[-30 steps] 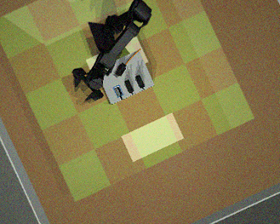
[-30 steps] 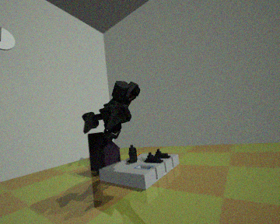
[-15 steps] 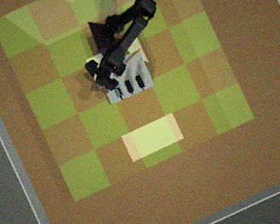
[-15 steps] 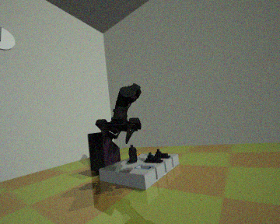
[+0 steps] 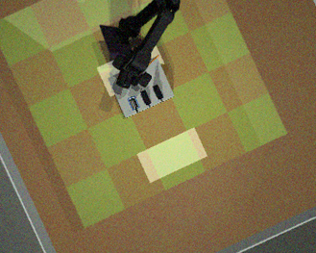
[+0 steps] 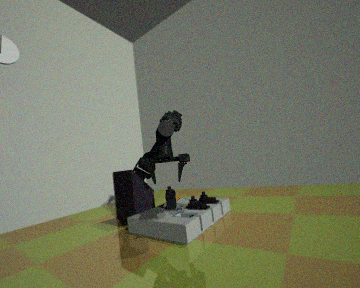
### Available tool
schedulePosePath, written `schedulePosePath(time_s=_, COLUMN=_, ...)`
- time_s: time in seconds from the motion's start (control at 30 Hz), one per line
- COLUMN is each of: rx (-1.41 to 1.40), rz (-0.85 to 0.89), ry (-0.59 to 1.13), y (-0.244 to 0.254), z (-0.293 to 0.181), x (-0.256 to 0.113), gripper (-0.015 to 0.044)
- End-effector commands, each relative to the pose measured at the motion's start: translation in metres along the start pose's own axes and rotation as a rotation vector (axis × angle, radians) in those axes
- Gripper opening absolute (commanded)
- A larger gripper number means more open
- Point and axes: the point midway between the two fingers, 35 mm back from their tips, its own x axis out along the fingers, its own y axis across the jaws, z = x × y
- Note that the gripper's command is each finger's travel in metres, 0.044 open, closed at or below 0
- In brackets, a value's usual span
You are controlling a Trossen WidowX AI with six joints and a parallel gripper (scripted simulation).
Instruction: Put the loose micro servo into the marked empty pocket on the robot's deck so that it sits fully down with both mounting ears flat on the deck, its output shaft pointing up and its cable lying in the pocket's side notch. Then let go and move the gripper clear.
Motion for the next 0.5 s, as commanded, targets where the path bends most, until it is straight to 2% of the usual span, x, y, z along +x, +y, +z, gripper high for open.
schedulePosePath(time_s=0.0, rx=-0.014, rz=-0.025, ry=-0.053, y=-0.006, z=0.018, x=-0.002, gripper=0.0440)
schedulePosePath(time_s=0.47, rx=-0.014, rz=-0.025, ry=-0.054, y=-0.006, z=0.019, x=0.025, gripper=0.0440)
